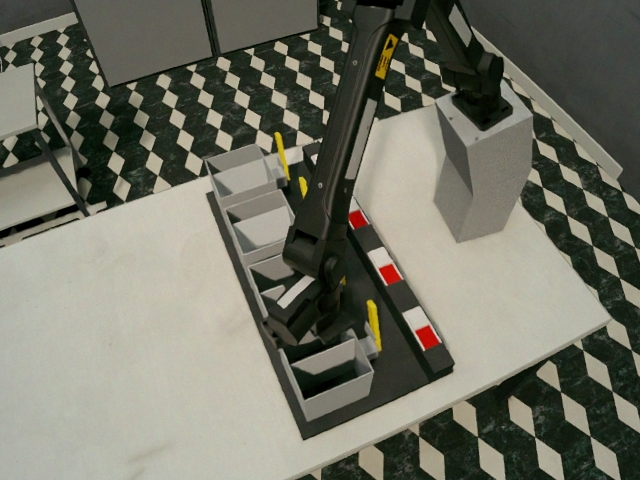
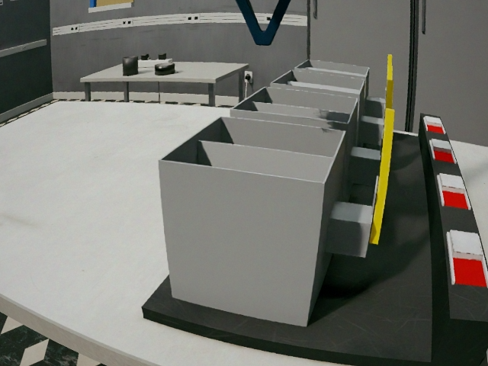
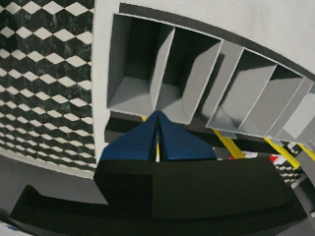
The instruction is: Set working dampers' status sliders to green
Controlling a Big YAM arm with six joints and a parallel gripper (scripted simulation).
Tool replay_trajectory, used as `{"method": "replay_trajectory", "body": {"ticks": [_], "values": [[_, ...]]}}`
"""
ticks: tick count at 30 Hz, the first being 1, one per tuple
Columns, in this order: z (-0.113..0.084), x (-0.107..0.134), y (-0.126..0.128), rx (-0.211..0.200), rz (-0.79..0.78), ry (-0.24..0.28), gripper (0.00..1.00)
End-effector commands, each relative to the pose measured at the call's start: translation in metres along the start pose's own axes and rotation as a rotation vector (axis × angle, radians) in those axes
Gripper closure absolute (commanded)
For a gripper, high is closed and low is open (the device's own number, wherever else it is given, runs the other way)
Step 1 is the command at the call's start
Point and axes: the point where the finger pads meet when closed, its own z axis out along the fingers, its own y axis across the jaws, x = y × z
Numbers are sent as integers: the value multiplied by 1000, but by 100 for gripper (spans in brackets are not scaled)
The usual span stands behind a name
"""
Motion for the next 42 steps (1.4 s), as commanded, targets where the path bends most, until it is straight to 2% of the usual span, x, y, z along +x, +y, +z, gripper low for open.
{"method": "replay_trajectory", "body": {"ticks": [1,10,12,13,27,29,30,42], "values": [[2,-9,4,0,-166,-7,100],[2,-9,5,1,-420,-7,100],[2,-9,5,1,-420,-7,100],[2,-9,5,1,-491,-7,100],[1,-9,6,2,-879,-7,100],[1,-9,6,2,-879,-7,100],[1,-9,7,2,-949,-7,100],[1,-8,7,3,-1277,-6,100]]}}
